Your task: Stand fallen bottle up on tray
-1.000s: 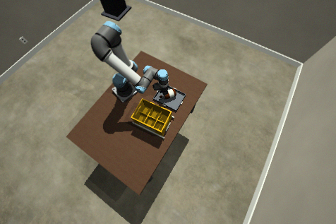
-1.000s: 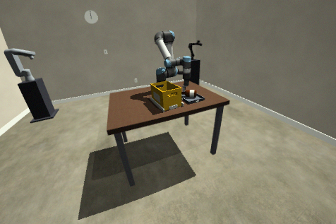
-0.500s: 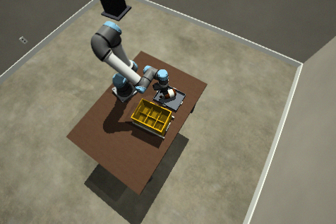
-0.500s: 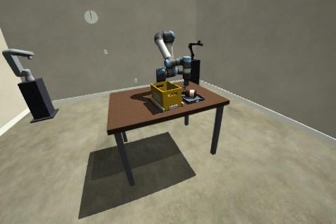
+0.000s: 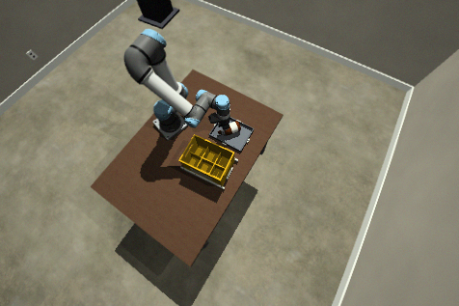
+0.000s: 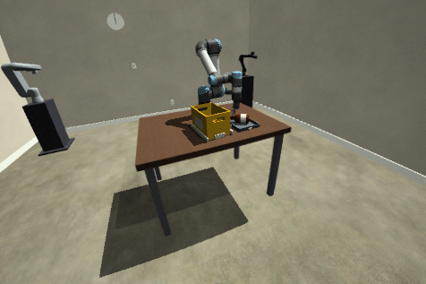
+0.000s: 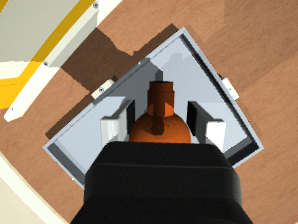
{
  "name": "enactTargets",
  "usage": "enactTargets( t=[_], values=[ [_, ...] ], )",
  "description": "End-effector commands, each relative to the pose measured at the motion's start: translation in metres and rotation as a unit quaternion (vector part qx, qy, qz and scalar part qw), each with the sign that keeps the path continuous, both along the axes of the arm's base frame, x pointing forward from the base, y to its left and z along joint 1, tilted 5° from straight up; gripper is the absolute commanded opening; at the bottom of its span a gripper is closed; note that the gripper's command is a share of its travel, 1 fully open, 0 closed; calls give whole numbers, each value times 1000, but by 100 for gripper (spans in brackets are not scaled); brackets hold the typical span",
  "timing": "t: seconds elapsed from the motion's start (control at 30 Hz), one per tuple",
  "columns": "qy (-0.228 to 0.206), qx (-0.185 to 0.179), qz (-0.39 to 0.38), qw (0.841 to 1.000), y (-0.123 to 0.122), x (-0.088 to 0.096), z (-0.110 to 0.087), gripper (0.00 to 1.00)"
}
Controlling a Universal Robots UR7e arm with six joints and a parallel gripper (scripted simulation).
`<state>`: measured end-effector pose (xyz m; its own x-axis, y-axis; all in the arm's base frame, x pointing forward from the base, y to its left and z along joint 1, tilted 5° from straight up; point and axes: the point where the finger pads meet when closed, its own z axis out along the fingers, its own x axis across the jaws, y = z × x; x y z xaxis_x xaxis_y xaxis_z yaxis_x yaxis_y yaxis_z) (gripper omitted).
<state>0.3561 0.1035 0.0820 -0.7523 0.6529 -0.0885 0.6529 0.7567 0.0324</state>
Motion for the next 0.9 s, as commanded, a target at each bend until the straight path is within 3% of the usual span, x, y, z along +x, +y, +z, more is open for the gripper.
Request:
enactTargets(
  t=[0.0,0.87],
  values=[
    [1,0,0,1000,0,-1,-2,100],
    [2,0,0,1000,-1,0,-21,100]
  ],
)
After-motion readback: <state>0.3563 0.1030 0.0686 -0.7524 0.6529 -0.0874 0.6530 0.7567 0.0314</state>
